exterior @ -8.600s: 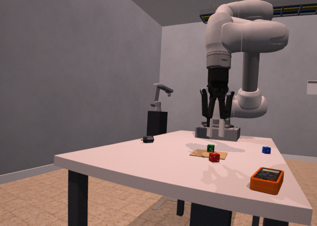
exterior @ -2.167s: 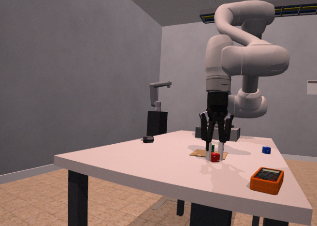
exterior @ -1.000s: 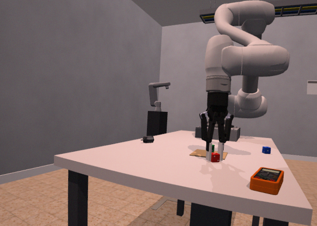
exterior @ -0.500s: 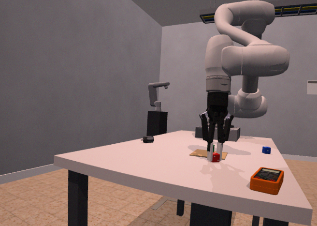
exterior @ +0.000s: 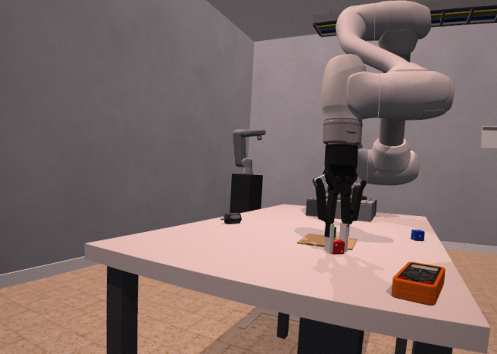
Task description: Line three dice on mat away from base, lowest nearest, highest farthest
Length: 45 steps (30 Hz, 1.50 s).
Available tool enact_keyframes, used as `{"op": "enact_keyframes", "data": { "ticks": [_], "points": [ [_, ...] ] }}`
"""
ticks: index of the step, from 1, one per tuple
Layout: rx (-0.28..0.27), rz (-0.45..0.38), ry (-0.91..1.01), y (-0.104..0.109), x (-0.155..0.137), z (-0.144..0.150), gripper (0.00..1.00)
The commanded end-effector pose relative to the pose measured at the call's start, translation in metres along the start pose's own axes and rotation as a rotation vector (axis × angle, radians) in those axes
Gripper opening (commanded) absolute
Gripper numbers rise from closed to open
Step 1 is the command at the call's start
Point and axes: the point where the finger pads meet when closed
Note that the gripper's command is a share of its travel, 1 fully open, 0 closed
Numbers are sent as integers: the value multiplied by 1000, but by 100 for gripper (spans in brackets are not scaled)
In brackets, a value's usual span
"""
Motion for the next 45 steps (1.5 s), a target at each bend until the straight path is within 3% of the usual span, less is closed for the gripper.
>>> {"op": "enact_keyframes", "data": {
  "ticks": [1,7,25,38,41,45],
  "points": [
    [1,2,3,-5,0,3,24],
    [0,4,3,2,0,3,24],
    [1,-2,4,98,-3,3,24],
    [-1,2,-6,100,1,4,24],
    [1,-3,-187,101,38,9,24],
    [2,-2,-290,102,60,15,24]
  ]
}}
Point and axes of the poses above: the point where the finger pads meet when closed, its own y axis back along the fingers, its own z axis across the jaws, x = y × z, and after that the axes turned 3 degrees about -y, right-handed
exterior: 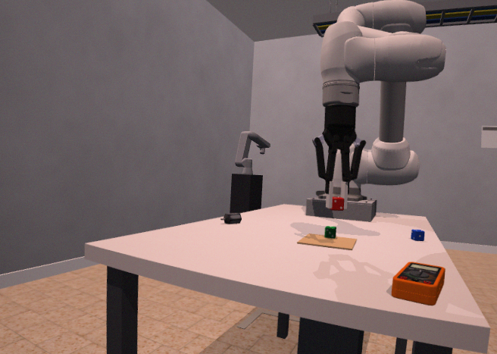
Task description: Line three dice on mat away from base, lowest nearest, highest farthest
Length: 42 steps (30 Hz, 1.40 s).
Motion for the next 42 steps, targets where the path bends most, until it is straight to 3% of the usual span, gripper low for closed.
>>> {"op": "enact_keyframes", "data": {
  "ticks": [1,9,25,42],
  "points": [
    [10,-13,-173,5,35,1,24],
    [9,-14,-392,4,83,7,24],
    [7,-13,-393,2,84,8,24],
    [7,-9,-396,-55,84,8,24]
  ]
}}
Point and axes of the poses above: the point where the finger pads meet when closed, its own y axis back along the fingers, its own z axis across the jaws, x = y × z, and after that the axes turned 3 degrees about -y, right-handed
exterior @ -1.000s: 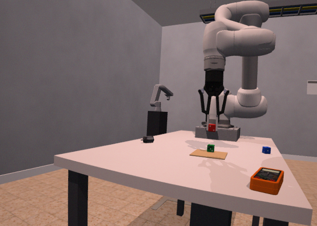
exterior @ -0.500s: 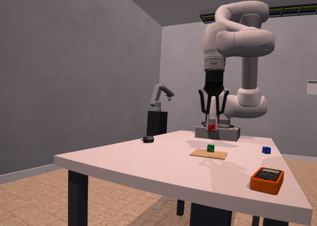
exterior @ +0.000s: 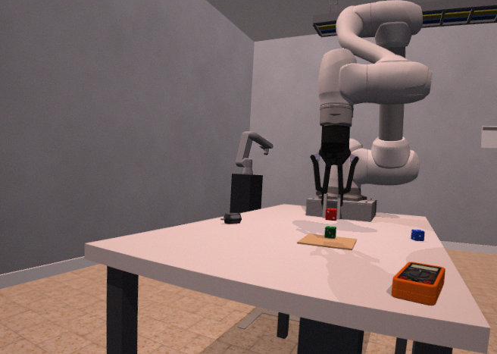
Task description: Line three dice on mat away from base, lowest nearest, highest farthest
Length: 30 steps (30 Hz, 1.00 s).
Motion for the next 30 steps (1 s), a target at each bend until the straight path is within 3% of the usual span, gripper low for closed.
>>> {"op": "enact_keyframes", "data": {
  "ticks": [1,12,30],
  "points": [
    [2,0,-6,-22,0,-4,24],
    [2,0,-5,-56,1,-4,24],
    [2,-2,-5,-57,-1,-4,24]
  ]
}}
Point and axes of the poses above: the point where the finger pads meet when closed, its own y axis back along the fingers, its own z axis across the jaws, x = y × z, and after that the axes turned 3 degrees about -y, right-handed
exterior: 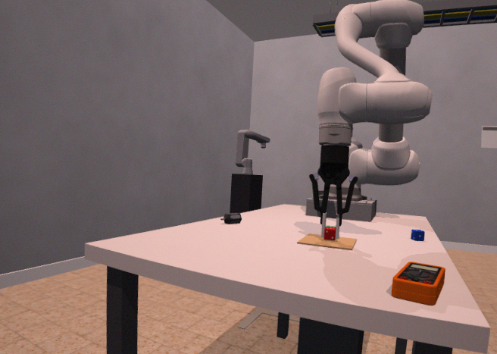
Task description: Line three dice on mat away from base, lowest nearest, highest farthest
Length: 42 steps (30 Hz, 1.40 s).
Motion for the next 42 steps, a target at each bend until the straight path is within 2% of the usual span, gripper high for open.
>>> {"op": "enact_keyframes", "data": {
  "ticks": [1,42],
  "points": [
    [2,0,-5,-4,1,-4,24],
    [2,0,-6,-4,2,-7,24]
  ]
}}
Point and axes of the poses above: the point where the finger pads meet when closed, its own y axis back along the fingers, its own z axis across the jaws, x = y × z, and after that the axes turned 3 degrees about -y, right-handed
